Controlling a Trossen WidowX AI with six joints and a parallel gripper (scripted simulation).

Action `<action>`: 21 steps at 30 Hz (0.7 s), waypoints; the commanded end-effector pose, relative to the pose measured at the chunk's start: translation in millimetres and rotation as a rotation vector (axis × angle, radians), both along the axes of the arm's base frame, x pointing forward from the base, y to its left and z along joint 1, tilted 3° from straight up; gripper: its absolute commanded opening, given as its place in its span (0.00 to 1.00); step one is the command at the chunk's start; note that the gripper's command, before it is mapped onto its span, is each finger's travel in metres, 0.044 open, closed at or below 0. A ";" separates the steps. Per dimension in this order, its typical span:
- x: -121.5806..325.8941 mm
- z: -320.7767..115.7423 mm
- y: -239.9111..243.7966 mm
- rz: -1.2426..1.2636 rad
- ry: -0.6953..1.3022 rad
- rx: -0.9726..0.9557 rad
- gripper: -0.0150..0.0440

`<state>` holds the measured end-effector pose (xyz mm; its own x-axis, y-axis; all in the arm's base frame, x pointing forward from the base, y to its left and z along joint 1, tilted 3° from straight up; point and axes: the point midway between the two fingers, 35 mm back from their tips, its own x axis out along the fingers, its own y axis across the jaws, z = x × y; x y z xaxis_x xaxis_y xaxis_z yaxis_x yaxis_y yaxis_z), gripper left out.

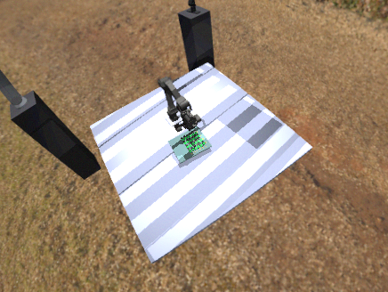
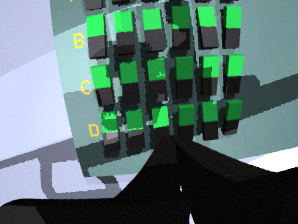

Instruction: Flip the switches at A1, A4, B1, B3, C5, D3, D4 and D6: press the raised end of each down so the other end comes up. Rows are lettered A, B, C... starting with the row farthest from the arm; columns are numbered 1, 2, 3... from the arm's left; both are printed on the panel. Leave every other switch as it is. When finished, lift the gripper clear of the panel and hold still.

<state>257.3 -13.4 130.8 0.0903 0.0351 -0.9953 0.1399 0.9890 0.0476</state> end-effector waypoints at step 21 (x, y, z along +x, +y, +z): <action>-2.6 -38.6 -20.7 0.002 0.035 0.002 0.25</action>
<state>256.1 -34.7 100.2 0.0640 0.0354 -0.9973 0.1450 0.9884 0.0444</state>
